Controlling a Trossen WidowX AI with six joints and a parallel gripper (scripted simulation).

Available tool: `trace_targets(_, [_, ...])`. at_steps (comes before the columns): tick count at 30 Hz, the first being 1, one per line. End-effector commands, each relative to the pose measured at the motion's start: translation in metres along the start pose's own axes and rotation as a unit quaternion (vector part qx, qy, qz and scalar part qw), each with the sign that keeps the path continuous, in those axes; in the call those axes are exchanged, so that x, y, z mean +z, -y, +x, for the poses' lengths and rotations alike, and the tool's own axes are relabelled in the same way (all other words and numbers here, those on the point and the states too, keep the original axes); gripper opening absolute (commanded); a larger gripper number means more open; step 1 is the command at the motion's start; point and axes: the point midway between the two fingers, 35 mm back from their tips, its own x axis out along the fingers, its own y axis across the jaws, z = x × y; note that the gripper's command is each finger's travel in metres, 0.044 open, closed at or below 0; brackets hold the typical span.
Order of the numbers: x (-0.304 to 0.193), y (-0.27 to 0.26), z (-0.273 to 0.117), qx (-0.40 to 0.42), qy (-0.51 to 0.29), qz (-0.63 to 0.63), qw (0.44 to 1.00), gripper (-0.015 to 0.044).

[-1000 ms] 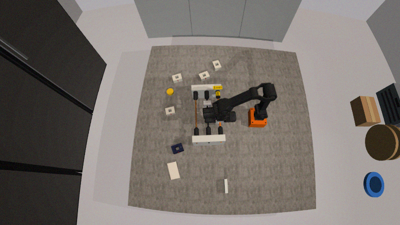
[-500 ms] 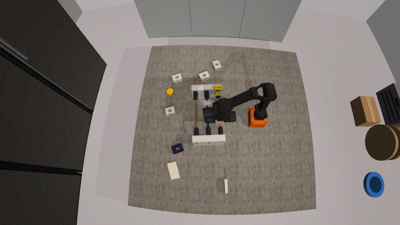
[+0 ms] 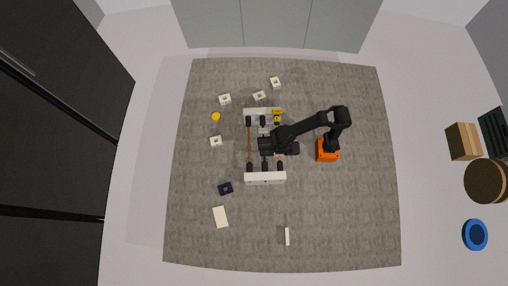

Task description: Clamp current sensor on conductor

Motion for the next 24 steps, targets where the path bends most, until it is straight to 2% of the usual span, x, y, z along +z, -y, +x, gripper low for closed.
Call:
trace_targets(1, [0.0000,-0.0001,-0.0001,0.000,0.000,0.000,1.000,0.0262])
trace_targets(4, [0.0000,-0.0001,-0.0001,0.000,0.000,0.000,1.000,0.0262])
trace_targets(24, [0.0000,0.0000,0.0000,0.000,0.000,0.000,1.000,0.0129])
